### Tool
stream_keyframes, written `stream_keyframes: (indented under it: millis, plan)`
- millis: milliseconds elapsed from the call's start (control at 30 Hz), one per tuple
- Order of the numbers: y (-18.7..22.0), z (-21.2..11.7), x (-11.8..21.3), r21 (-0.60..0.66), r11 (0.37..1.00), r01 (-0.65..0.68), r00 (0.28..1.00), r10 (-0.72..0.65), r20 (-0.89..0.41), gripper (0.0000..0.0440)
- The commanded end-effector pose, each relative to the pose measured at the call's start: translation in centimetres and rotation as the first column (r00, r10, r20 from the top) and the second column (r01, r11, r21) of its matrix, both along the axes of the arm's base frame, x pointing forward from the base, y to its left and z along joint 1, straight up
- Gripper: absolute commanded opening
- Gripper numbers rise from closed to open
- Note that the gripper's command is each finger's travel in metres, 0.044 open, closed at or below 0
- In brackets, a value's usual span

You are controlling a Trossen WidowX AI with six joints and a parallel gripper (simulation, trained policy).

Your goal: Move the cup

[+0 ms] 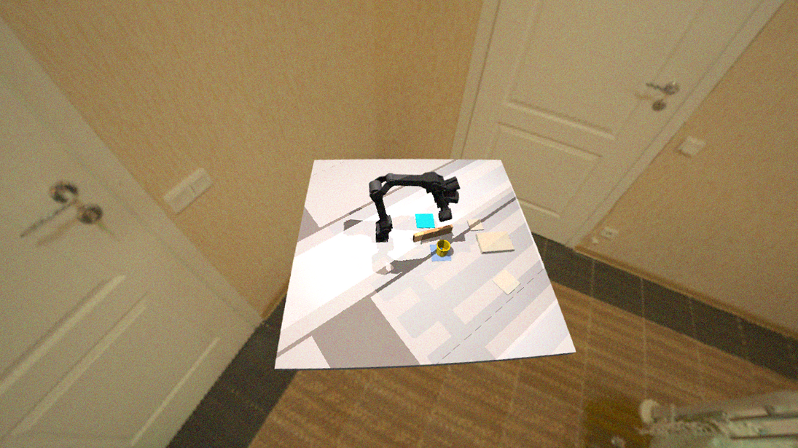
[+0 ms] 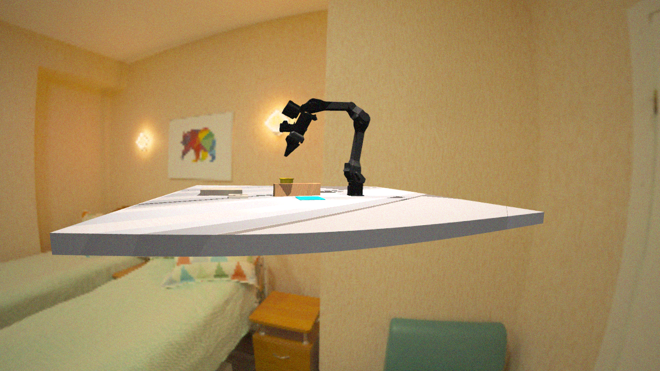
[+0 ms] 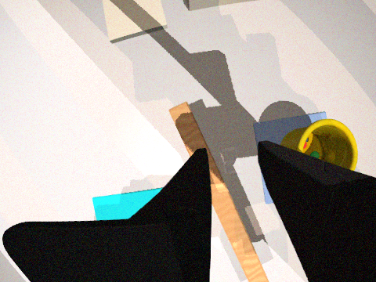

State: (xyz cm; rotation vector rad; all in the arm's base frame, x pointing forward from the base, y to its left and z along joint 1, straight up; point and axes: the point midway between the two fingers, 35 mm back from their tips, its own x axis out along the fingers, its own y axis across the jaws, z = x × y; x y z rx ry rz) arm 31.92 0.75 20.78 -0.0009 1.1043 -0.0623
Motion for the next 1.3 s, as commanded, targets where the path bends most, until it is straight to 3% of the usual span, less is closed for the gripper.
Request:
stream_keyframes:
  millis: [0,733,1267]
  plan:
    - [-0.6,-0.6,-0.2,-0.022,1.0,-0.014,0.998,0.013,-0.056,0.0118]
    - [-5.1,-5.0,-1.5,-0.074,0.987,-0.144,0.925,0.107,-0.366,0.014]
    - [-7.9,-9.7,-1.9,-0.064,0.968,-0.243,0.861,0.185,-0.473,0.0159]
